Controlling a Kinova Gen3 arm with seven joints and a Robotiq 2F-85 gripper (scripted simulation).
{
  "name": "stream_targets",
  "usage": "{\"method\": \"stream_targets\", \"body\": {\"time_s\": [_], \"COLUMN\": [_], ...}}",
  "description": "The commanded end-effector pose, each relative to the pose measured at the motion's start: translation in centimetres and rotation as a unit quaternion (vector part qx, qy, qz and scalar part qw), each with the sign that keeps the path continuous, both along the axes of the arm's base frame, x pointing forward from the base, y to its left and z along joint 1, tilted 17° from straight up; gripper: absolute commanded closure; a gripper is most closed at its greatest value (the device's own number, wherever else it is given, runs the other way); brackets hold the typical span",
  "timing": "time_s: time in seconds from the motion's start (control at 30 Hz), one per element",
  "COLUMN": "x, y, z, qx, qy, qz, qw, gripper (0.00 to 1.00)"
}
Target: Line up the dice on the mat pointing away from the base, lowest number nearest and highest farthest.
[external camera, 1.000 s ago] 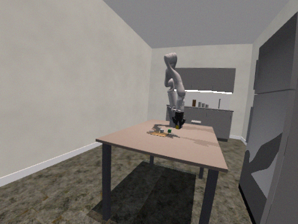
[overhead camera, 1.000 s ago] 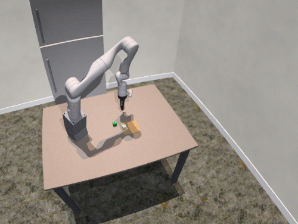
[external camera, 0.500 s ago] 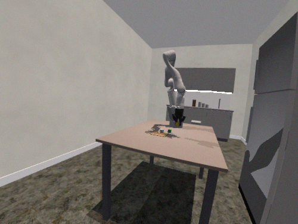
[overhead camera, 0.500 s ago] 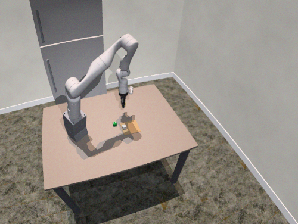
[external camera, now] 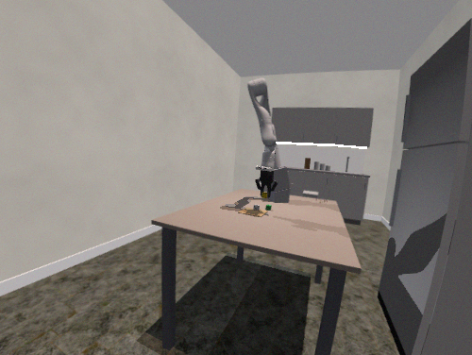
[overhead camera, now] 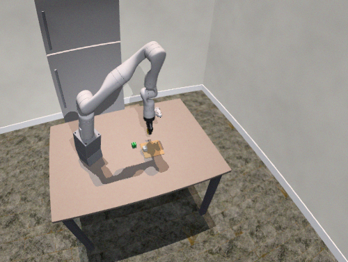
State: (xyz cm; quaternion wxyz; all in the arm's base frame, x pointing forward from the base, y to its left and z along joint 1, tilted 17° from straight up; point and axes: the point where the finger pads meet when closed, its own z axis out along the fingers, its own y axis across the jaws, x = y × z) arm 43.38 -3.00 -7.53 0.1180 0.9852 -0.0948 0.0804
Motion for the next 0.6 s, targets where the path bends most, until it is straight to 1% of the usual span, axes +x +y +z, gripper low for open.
{"method": "stream_targets", "body": {"time_s": [0.0,0.07,0.13,0.2,0.57], "x": [-0.7,-0.7,-1.1,-1.3,-1.3], "y": [-4.1,-4.1,-5.3,-5.8,-5.9], "z": [1.5,1.5,1.8,2.0,2.0], "qx": [-0.003,-0.003,-0.004,-0.005,-0.005], "qy": [0.000,0.000,0.005,0.007,0.007], "qz": [-0.005,-0.005,0.008,0.014,0.015], "qw": [1.000,1.000,1.000,1.000,1.000], "gripper": [0.74,0.74,0.74,0.74,0.74]}}
